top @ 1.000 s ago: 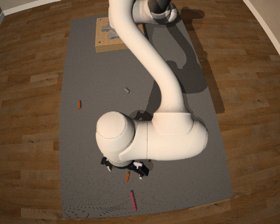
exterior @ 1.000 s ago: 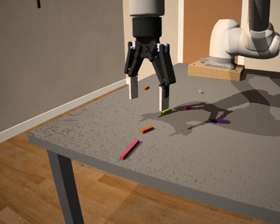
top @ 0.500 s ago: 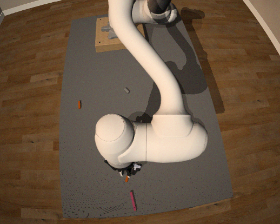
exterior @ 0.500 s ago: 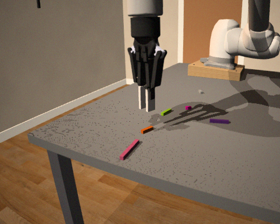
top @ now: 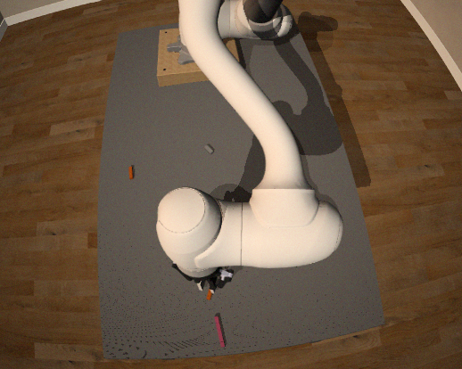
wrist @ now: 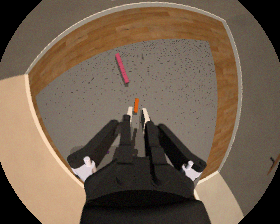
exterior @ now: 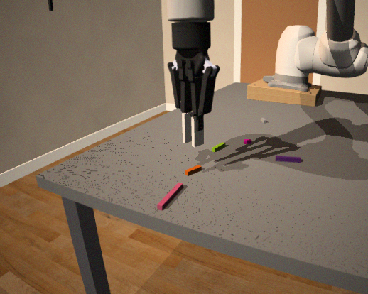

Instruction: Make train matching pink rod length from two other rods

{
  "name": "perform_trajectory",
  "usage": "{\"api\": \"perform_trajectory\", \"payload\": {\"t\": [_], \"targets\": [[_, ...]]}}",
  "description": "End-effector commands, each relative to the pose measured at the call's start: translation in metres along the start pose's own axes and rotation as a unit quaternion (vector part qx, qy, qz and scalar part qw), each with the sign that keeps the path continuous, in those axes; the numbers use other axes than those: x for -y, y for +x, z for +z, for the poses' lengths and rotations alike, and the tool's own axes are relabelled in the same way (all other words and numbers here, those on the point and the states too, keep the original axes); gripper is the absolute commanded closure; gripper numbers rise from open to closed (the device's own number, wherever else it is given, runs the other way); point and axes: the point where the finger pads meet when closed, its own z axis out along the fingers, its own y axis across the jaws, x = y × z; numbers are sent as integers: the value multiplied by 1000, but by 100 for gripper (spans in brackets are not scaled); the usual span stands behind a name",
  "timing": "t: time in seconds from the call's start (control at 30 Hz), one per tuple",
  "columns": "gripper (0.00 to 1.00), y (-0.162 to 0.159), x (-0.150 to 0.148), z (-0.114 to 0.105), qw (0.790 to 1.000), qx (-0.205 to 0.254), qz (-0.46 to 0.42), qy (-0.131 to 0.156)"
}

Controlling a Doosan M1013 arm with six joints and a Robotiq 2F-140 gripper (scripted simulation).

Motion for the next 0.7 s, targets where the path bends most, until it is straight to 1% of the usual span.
{"api": "perform_trajectory", "payload": {"t": [0.0,0.4,0.67], "targets": [[77,0,0,0,1000,0,0,0],[77,0,0,2,1000,0,0,0],[77,0,0,9,1000,0,0,0]]}}
